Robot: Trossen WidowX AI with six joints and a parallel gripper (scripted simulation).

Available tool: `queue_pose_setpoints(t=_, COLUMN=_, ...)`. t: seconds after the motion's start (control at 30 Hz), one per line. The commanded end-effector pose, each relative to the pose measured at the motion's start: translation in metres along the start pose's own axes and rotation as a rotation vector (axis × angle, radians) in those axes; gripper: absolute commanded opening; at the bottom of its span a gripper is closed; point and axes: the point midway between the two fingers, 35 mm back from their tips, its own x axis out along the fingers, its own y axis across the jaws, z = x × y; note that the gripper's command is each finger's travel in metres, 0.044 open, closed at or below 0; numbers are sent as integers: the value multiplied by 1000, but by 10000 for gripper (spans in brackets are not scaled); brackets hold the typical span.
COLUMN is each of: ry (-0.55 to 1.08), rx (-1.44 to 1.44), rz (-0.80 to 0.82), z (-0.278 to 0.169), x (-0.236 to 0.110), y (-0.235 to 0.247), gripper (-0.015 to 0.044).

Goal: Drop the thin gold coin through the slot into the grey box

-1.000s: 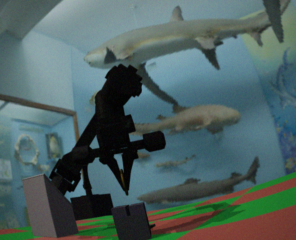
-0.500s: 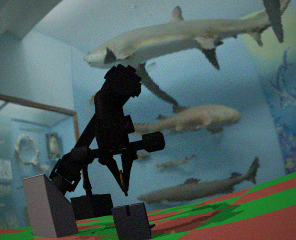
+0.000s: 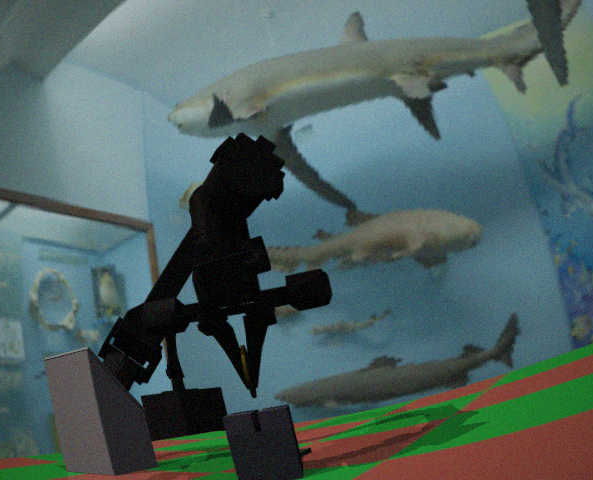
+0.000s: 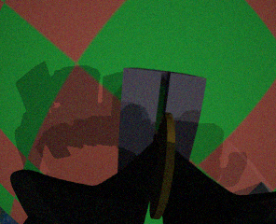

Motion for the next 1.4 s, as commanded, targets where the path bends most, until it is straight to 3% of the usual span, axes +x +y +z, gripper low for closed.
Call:
queue_pose_setpoints(t=0.0, ry=3, rx=4, rz=3, z=-1, x=2, y=0, gripper=0)
queue_pose_setpoints(t=0.8, ry=3, rx=4, rz=3, z=0, x=13, y=0, gripper=0)
queue_pose_setpoints(t=1.0, ry=0, rx=0, rz=1, z=0, x=11, y=0, gripper=157)
queue_pose_setpoints(t=1.3, ry=0, rx=0, rz=1, z=0, x=11, y=0, gripper=161)
queue_pose_setpoints(t=1.37, ry=0, rx=0, rz=1, z=0, x=7, y=0, gripper=213)
